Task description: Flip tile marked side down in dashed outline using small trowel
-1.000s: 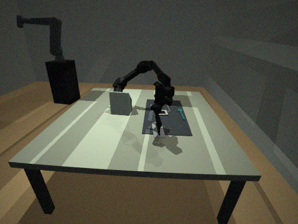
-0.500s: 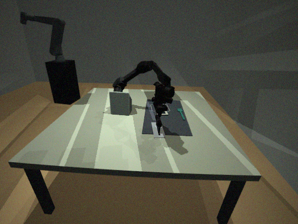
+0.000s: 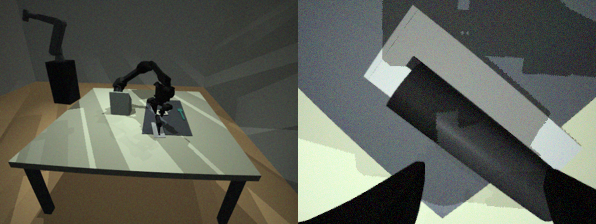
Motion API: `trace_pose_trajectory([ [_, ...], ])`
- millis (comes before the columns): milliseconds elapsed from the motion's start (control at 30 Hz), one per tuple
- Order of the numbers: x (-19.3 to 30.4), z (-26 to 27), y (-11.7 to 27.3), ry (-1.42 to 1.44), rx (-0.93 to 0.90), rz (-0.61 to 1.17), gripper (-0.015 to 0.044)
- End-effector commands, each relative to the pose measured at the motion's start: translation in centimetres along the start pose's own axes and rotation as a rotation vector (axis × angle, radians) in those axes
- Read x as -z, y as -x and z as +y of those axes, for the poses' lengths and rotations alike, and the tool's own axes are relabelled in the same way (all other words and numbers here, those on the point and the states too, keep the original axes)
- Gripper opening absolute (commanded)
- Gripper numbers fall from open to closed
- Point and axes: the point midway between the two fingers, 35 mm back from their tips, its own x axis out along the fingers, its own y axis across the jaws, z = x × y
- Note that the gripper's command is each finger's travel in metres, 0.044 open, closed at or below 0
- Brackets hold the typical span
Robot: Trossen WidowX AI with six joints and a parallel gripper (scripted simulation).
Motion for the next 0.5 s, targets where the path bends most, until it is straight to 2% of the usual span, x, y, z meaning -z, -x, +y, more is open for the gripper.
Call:
trace_pose_trajectory([
  [0, 0.11, 0.01, -0.02, 0.127, -0.003, 0.005, 0.0270],
  [467, 0.19, -0.14, -0.04, 0.612, -0.004, 0.004, 0.0270],
])
